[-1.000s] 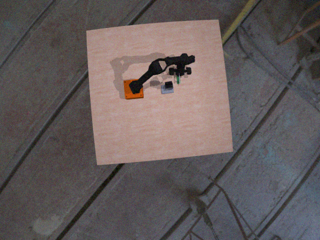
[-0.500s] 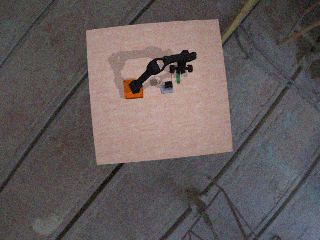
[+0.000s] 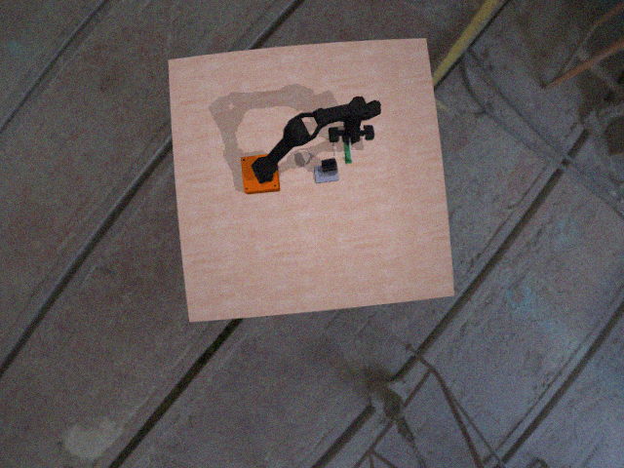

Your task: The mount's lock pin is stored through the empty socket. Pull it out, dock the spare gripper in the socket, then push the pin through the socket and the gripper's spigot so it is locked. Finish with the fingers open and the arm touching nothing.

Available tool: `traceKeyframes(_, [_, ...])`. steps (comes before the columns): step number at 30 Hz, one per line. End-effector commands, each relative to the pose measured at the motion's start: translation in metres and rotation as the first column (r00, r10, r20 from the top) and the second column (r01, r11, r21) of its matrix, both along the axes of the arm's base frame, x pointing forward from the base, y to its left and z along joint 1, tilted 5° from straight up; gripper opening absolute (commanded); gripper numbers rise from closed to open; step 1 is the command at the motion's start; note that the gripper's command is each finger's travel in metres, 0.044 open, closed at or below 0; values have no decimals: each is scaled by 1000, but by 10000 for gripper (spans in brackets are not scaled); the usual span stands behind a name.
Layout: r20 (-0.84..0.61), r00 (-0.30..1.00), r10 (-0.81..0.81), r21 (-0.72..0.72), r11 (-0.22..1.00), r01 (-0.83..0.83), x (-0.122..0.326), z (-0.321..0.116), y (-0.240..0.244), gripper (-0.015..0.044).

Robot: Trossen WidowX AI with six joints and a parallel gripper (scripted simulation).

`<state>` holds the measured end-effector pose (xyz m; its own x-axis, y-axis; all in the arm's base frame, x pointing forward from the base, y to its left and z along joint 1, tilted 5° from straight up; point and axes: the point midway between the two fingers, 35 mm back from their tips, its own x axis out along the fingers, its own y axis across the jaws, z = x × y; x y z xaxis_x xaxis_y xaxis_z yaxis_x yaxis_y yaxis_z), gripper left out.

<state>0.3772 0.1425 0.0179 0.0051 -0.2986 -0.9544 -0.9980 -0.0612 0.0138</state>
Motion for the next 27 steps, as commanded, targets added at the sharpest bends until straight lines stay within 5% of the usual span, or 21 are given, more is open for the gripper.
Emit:
traceKeyframes(1, [-7,1000,5,-1,1000,-5,-12,1,2,0])
traceKeyframes(27, [-16,999,47,1,999,-47,-84,16,2,0])
